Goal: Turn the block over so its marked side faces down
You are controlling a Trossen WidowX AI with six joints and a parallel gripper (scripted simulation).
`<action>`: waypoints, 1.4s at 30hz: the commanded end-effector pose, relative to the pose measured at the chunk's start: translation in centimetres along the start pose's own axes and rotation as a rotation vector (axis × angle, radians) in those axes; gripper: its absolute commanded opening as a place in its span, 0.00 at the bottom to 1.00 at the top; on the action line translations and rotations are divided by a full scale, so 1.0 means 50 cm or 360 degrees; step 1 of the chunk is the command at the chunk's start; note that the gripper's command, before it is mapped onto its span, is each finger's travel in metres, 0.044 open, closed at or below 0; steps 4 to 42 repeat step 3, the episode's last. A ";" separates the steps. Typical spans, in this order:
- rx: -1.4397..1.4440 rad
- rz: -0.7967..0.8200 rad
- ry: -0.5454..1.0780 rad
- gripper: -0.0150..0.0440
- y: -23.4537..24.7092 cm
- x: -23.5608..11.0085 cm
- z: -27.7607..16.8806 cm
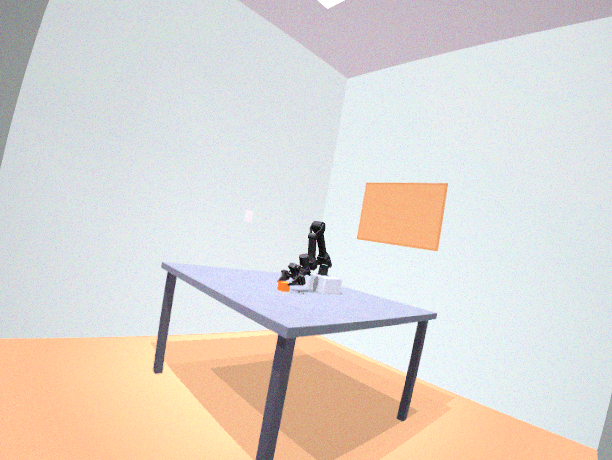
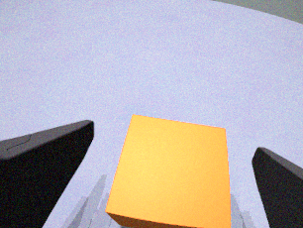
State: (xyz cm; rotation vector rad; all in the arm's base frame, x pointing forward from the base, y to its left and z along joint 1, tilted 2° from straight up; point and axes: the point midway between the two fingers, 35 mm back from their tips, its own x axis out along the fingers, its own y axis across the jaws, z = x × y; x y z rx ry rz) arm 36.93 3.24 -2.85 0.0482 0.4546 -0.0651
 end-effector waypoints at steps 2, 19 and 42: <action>-0.0009 -0.0005 0.0000 1.00 -0.001 0.000 0.000; -0.0009 -0.0005 0.0000 1.00 -0.001 0.000 0.000; -0.0009 -0.0005 0.0000 1.00 -0.001 0.000 0.000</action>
